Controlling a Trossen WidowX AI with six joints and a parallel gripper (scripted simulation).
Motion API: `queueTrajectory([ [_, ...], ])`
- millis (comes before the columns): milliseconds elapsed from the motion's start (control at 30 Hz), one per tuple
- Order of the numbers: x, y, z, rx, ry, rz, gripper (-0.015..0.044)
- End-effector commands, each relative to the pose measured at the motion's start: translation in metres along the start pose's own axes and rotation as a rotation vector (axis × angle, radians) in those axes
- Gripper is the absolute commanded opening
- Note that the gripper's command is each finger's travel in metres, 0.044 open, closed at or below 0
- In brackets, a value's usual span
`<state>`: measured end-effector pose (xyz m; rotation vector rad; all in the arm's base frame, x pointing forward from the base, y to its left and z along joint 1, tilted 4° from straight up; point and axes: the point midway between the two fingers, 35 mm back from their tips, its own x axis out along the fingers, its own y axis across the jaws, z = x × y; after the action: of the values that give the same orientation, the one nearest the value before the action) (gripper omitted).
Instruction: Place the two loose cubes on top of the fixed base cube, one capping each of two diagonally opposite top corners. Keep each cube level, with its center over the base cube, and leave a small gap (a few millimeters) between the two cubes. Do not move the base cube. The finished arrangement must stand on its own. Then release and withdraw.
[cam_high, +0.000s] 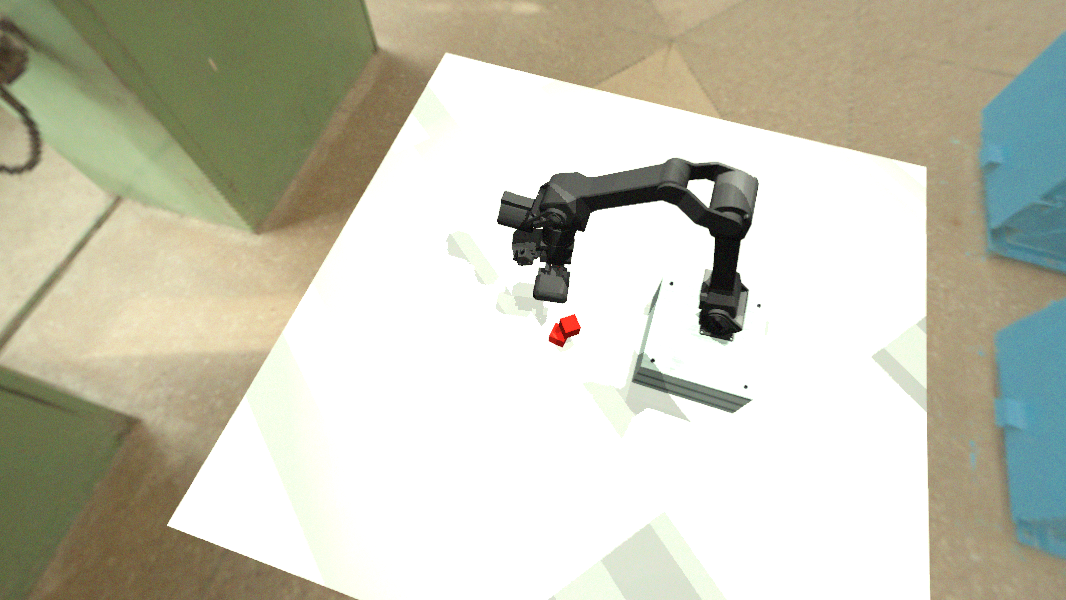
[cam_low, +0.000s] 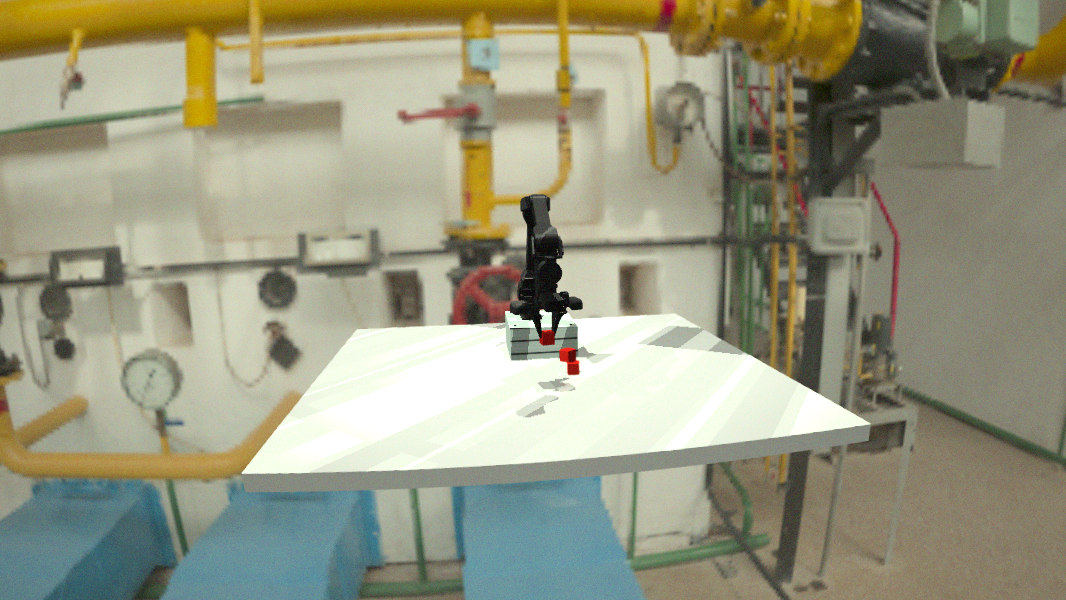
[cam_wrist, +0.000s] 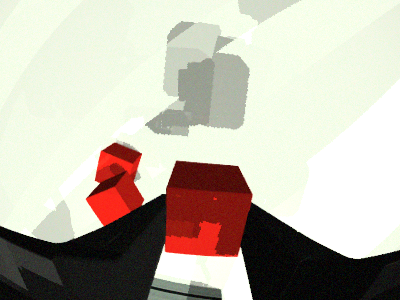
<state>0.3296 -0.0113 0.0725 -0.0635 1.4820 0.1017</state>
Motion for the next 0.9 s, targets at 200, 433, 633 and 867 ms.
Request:
queueTrajectory([
  [200,0.001,0.029,-0.001,-0.163,-0.002,-0.002,0.0105],
  [433,0.002,0.051,-0.003,-0.286,-0.003,0.000,0.0105],
  [633,0.003,0.070,-0.005,-0.391,-0.004,0.002,0.0105],
  [867,0.003,0.090,-0.009,-0.502,-0.005,0.004,0.0105],
])
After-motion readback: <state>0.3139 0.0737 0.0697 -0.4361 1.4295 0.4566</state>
